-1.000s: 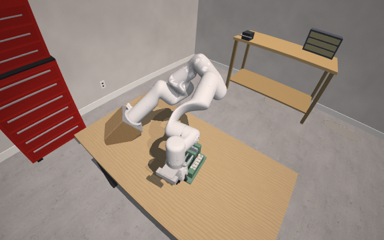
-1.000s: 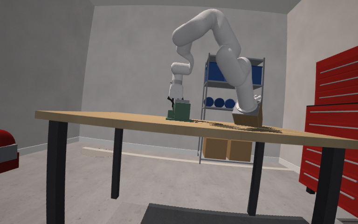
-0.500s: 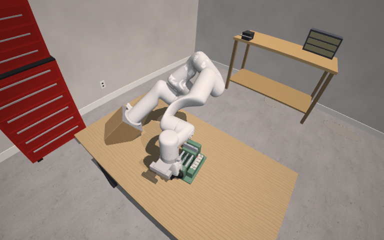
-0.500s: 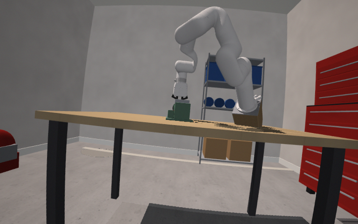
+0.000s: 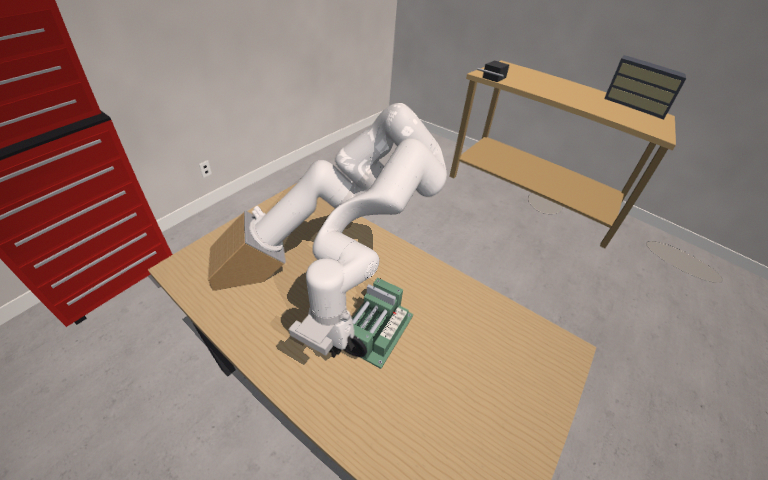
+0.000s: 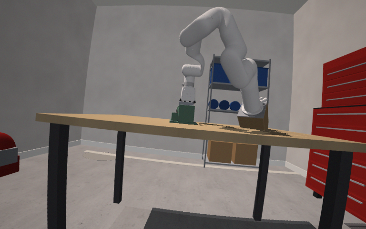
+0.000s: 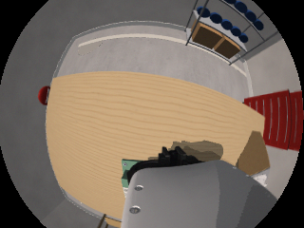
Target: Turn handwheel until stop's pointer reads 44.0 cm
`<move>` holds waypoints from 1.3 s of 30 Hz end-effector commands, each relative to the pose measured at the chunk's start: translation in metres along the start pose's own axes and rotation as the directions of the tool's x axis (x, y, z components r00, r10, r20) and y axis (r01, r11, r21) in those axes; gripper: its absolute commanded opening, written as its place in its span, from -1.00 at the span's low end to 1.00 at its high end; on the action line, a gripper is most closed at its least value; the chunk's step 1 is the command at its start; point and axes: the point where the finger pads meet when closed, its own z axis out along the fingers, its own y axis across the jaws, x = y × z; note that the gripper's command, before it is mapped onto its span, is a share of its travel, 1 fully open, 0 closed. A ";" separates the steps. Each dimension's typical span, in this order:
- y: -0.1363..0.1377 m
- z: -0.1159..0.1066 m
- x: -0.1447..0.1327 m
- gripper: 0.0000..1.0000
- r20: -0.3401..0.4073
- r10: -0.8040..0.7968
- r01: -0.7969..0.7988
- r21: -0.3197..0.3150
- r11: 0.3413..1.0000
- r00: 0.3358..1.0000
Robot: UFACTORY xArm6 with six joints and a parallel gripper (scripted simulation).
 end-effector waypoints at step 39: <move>-0.044 0.049 0.001 -0.88 -0.003 -0.001 0.002 0.002 1.000 1.000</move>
